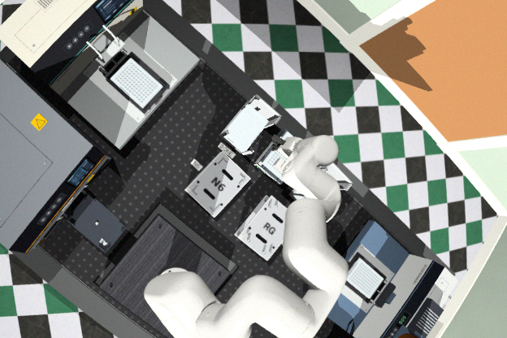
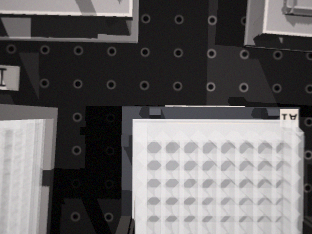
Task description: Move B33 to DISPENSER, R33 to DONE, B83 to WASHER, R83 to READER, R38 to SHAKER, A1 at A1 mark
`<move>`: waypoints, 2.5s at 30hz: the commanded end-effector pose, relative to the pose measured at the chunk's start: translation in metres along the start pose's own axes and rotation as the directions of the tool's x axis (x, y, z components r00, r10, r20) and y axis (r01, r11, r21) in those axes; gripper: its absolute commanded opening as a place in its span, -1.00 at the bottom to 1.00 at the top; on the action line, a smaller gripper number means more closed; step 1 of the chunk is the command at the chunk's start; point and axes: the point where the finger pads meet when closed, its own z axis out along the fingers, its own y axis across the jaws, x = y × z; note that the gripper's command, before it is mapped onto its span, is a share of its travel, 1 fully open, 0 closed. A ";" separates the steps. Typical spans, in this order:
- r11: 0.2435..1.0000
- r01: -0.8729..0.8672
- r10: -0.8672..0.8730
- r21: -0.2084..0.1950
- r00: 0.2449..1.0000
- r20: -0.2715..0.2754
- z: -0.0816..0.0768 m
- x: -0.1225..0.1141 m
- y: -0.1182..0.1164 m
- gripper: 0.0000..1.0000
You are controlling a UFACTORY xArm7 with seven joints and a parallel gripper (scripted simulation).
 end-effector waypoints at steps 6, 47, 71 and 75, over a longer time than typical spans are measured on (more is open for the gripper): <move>1.000 0.000 0.000 0.000 1.000 0.005 -0.004 -0.002 0.000 -1.00; 1.000 0.000 0.000 0.000 1.000 0.005 -0.039 -0.002 0.000 -1.00; 1.000 0.000 0.000 0.000 1.000 0.005 -0.066 -0.002 0.000 -1.00; 1.000 0.000 0.000 0.000 1.000 0.005 -0.071 -0.002 0.000 -1.00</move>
